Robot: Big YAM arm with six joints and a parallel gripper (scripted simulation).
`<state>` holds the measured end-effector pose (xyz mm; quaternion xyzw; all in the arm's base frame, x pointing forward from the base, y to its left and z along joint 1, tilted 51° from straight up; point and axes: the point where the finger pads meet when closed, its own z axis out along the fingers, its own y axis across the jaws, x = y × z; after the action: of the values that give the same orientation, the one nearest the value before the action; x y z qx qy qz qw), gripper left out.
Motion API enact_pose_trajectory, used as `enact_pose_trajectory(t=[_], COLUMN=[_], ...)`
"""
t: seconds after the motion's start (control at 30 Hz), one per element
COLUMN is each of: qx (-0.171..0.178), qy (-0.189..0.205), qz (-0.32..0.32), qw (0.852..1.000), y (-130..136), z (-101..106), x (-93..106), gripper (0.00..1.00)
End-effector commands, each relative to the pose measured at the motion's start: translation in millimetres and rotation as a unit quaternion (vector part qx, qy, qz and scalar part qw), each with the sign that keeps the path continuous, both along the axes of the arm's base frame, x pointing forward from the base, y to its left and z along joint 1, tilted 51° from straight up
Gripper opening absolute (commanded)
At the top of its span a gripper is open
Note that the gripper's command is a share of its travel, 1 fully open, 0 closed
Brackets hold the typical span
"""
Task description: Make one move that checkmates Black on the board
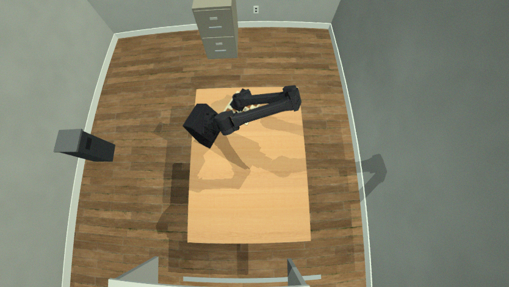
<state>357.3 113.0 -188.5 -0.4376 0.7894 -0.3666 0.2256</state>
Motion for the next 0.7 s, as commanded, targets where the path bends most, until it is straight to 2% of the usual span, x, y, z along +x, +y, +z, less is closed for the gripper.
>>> enact_pose_trajectory(t=[0.0,0.03,0.07,0.13,0.17,0.23,0.27,0.67], qx=[-0.002,-0.002,-0.002,-0.002,-0.002,-0.002,-0.002,-0.002], qy=[0.002,0.002,0.002,0.002,0.002,0.002,0.002,0.003], qz=[0.002,0.002,0.002,0.002,0.002,0.002,0.002,0.003], qw=[1.000,1.000,1.000,1.000,1.000,1.000,1.000,1.000], y=[0.1,0.1,0.1,0.1,0.1,0.1,0.1,1.3], z=[-5.0,-5.0,-5.0,-5.0,-5.0,-5.0,-5.0,-5.1], x=[2.4,2.4,2.4,2.4,2.4,2.4,2.4,1.3], gripper=[0.16,0.16,0.24,0.24,0.32,0.32,0.40,0.40])
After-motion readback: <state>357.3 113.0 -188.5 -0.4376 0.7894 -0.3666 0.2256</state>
